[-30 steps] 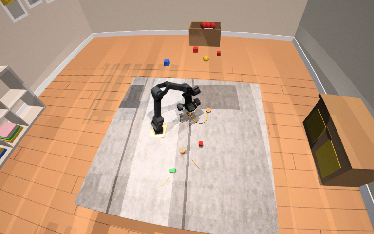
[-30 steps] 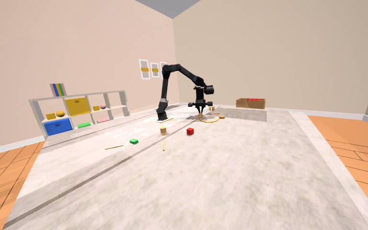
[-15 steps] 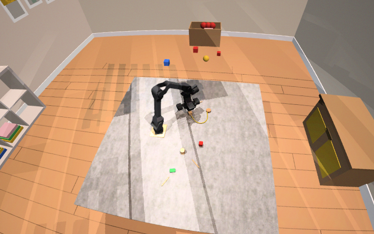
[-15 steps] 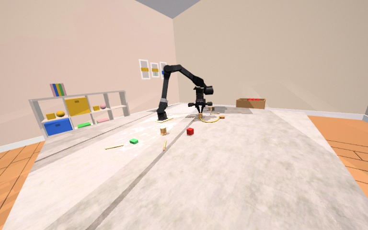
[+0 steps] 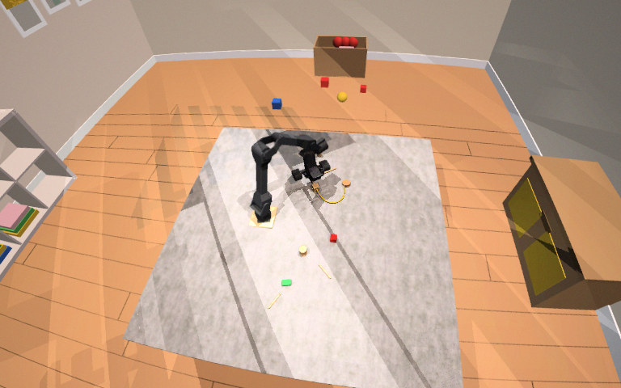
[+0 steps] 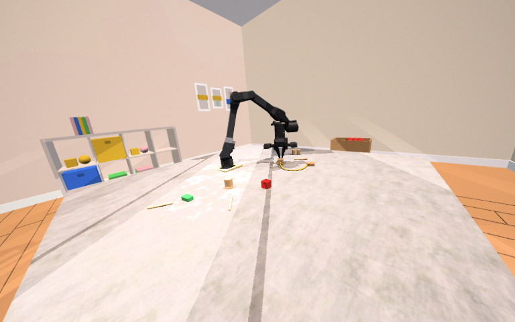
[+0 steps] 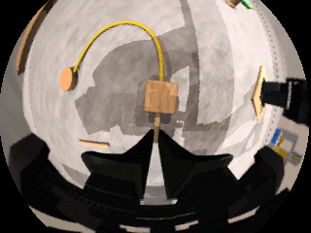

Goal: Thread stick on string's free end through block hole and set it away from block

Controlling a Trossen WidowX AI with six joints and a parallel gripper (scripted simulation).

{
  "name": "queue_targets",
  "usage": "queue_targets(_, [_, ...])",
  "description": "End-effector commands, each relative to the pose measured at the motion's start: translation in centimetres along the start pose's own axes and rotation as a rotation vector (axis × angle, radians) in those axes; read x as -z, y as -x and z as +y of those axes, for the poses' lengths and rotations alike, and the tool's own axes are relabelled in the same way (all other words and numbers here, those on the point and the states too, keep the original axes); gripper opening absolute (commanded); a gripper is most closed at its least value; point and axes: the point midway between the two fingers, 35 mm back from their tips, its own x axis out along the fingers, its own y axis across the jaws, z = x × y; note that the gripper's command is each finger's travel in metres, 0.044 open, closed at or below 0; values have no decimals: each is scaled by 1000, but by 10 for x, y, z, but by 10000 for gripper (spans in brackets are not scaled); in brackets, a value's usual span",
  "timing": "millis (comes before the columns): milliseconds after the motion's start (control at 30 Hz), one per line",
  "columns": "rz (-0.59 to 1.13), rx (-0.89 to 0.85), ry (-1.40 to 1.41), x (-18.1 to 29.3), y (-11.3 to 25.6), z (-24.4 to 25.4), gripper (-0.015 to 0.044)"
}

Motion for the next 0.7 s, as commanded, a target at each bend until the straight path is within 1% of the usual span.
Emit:
queue_targets(0, [-3,1,-2,6,0,1,0])
queue_targets(667, [1,-8,-2,34,2,1,0])
